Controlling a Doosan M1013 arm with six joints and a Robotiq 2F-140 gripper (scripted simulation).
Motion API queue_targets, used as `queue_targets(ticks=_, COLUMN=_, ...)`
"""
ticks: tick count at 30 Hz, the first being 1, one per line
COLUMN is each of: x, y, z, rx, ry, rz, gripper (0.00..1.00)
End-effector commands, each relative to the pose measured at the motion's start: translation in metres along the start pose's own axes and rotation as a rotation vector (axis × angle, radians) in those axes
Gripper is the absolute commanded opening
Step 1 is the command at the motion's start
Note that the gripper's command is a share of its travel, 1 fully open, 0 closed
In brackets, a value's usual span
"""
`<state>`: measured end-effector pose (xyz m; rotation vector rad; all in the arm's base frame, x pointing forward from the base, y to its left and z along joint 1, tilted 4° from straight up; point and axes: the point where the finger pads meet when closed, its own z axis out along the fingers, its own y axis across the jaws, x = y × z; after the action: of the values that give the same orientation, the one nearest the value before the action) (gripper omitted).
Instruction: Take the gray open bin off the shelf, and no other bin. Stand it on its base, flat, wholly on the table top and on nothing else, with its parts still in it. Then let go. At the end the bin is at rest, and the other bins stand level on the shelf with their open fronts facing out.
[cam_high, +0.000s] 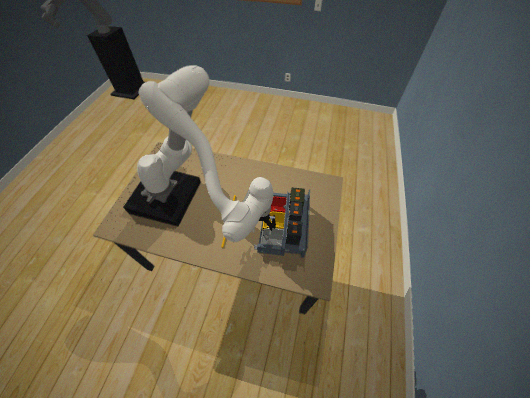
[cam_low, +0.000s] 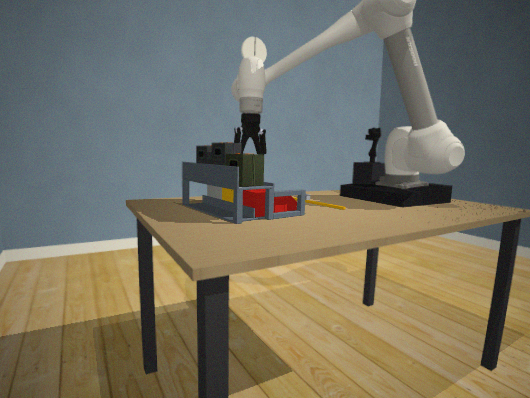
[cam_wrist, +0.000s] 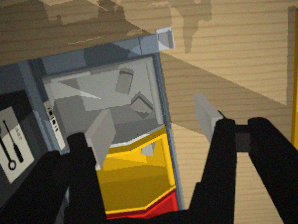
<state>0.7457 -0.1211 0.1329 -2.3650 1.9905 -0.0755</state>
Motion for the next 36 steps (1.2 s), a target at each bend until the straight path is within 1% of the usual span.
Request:
queue_targets(ticks=1, x=0.000, y=0.000, z=0.000, rx=0.000, ry=0.000, rz=0.000, gripper=0.57)
queue_targets(ticks=2, x=0.000, y=0.000, z=0.000, rx=0.000, ry=0.000, rz=0.000, gripper=0.57)
queue_targets(ticks=7, x=0.000, y=0.001, z=0.030, rx=0.000, ry=0.000, rz=0.000, gripper=0.57)
queue_targets(ticks=19, x=0.000, y=0.001, z=0.030, rx=0.000, ry=0.000, rz=0.000, gripper=0.57)
queue_targets(ticks=24, x=-0.001, y=0.002, z=0.075, rx=0.000, ry=0.000, rz=0.000, gripper=0.57)
queue_targets(ticks=36, x=-0.001, y=0.002, z=0.075, rx=0.000, ry=0.000, rz=0.000, gripper=0.57)
